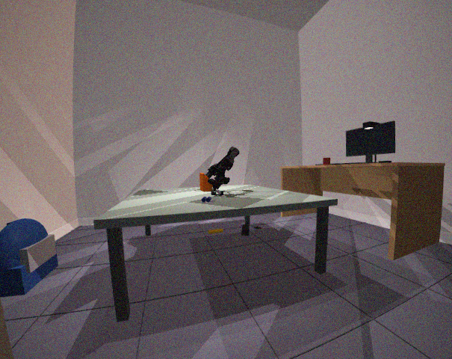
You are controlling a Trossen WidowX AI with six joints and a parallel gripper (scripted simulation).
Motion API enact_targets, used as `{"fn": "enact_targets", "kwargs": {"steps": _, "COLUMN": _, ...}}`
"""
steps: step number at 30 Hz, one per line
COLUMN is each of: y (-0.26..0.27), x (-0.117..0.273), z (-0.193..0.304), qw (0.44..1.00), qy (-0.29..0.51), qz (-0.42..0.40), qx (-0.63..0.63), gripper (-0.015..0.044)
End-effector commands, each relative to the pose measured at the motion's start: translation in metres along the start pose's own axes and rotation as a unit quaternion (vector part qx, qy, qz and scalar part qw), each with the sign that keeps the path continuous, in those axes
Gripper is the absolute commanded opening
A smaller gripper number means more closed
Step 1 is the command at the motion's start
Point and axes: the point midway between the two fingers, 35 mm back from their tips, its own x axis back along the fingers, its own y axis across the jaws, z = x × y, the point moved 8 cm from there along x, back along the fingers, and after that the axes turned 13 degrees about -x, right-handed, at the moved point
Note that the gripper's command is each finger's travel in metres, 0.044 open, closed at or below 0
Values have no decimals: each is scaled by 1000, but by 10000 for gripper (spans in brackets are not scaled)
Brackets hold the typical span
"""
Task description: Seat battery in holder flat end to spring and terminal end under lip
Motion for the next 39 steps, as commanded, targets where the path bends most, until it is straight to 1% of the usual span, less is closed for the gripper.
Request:
{"fn": "enact_targets", "kwargs": {"steps": 1, "y": 0, "x": 0, "z": -5, "qw": 1000, "qy": 13, "qz": 6, "qx": 0, "gripper": 82}}
{"fn": "enact_targets", "kwargs": {"steps": 14, "y": 3, "x": -6, "z": -18, "qw": 998, "qy": 59, "qz": 13, "qx": -1, "gripper": 82}}
{"fn": "enact_targets", "kwargs": {"steps": 39, "y": 6, "x": -2, "z": -31, "qw": 999, "qy": 49, "qz": 12, "qx": -1, "gripper": 82}}
